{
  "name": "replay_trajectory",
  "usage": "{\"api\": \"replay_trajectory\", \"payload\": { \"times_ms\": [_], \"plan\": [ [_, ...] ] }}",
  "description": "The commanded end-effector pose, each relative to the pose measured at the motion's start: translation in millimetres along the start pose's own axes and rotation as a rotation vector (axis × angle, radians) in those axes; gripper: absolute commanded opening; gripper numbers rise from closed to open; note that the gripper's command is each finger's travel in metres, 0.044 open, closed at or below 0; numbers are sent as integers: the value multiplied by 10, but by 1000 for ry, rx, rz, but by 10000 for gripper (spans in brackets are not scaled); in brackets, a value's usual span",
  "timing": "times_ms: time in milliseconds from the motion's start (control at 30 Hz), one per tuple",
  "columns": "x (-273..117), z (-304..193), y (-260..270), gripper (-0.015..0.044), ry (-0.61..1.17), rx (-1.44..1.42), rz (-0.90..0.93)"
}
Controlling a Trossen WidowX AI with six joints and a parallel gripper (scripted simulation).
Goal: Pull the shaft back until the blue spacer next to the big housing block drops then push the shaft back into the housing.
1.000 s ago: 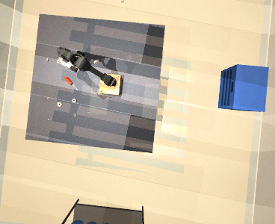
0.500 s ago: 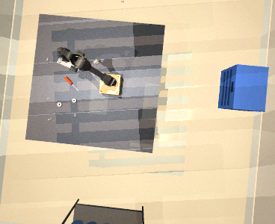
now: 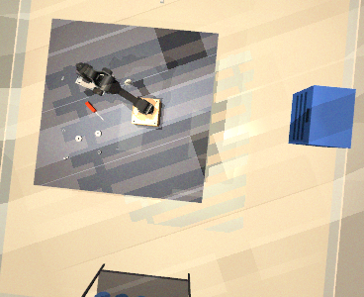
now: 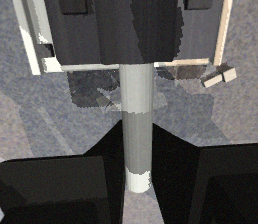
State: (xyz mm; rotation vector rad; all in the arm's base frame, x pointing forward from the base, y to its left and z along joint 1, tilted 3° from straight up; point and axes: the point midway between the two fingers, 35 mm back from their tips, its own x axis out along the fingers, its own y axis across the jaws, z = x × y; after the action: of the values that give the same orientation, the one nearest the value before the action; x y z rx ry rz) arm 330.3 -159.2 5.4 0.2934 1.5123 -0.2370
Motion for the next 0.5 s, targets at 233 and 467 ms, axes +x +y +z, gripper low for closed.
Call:
{"api": "replay_trajectory", "payload": {
  "times_ms": [233, 467],
  "plan": [
    [1, -18, -4, 0, 2, -4, -2],
    [0, -13, 0, 0, 0, 0, 0]
  ]
}}
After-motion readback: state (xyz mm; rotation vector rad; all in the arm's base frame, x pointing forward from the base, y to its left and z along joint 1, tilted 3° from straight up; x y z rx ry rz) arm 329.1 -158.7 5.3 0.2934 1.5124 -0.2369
